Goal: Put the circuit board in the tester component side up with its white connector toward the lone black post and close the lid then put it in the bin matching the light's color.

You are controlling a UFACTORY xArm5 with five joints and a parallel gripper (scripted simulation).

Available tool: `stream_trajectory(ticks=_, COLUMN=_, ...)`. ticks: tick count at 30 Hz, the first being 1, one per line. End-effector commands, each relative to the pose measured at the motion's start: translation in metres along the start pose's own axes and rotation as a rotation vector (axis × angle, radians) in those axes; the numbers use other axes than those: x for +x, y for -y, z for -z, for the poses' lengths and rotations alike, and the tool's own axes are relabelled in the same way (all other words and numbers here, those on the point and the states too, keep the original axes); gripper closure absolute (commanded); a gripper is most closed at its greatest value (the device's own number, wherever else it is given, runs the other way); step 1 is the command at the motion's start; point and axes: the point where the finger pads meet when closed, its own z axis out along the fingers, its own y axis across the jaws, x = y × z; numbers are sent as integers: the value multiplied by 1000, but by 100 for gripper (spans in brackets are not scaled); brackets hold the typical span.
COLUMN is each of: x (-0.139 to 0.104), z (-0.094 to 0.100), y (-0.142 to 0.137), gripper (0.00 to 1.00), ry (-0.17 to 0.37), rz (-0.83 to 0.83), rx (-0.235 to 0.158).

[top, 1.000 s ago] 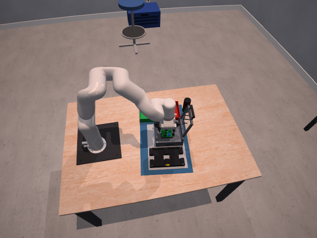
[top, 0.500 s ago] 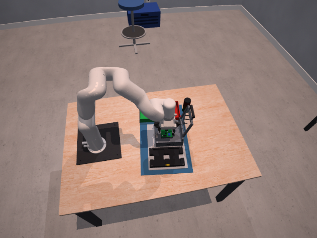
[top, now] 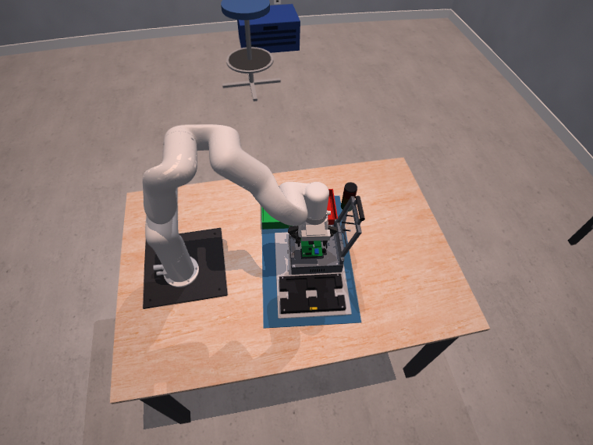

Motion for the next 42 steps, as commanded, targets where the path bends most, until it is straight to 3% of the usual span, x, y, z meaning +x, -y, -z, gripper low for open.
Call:
stream_trajectory(ticks=1, x=0, z=26, y=1, gripper=0, ry=1, rz=0, rx=5)
stream_trajectory(ticks=3, x=0, z=41, y=1, gripper=0, ry=1, rz=0, rx=5)
stream_trajectory(ticks=5, x=0, z=41, y=1, gripper=0, ry=1, rz=0, rx=5)
stream_trajectory(ticks=9, x=-1, z=78, y=1, gripper=0, ry=1, rz=0, rx=5)
stream_trajectory(ticks=20, x=-1, z=149, y=1, gripper=0, ry=1, rz=0, rx=5)
stream_trajectory(ticks=22, x=-1, z=149, y=1, gripper=0, ry=1, rz=0, rx=5)
stream_trajectory(ticks=25, x=-1, z=179, y=1, gripper=0, ry=1, rz=0, rx=5)
stream_trajectory(ticks=33, x=-2, z=229, y=0, gripper=0, ry=1, rz=0, rx=5)
stream_trajectory(ticks=37, x=-2, z=245, y=0, gripper=0, ry=1, rz=0, rx=5)
stream_trajectory(ticks=42, x=-2, z=250, y=0, gripper=0, ry=1, rz=0, rx=5)
